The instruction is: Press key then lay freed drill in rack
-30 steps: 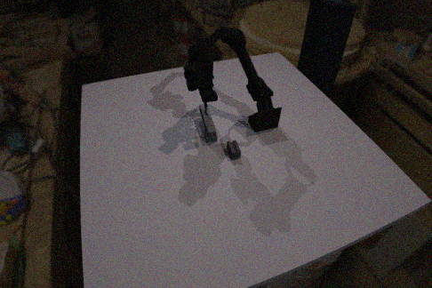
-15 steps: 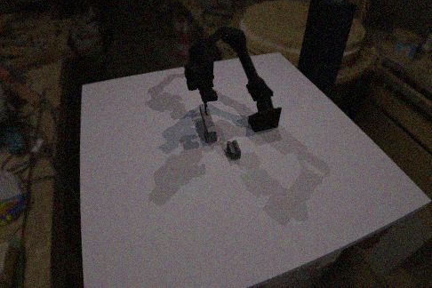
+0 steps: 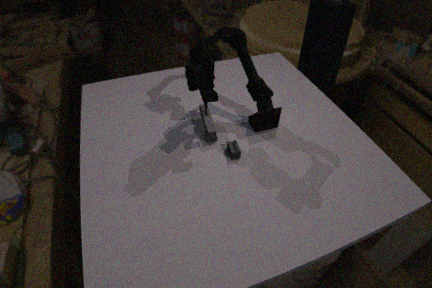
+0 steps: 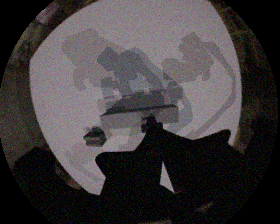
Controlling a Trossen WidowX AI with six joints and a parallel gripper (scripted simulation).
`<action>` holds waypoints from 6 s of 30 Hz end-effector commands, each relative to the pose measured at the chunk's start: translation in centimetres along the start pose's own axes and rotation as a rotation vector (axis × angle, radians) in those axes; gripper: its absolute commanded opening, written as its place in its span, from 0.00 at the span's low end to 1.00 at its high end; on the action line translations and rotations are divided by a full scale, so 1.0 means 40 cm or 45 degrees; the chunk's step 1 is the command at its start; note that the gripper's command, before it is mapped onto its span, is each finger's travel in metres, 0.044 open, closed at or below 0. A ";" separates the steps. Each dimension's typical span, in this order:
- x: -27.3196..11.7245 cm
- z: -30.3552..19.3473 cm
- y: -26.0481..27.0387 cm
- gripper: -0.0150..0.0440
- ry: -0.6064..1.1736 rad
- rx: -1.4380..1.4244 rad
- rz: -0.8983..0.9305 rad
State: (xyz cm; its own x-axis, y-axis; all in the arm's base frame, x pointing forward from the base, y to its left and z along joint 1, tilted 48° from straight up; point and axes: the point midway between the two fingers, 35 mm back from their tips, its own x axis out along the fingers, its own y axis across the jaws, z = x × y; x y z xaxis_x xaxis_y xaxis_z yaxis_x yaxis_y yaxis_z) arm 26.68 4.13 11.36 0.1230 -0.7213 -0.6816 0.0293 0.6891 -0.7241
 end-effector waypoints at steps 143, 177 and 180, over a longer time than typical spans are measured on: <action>0.294 -0.010 0.390 0.25 0.049 -2.004 0.023; 0.302 -0.013 0.439 0.92 0.049 -2.004 0.024; 0.304 -0.013 0.435 1.00 0.048 -2.003 0.024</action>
State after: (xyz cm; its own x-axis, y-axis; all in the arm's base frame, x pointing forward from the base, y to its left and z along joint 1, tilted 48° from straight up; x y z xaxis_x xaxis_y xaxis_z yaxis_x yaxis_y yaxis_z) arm 28.19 7.52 -9.71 0.0831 -0.7317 -0.6765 -0.9961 -0.0415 -0.0775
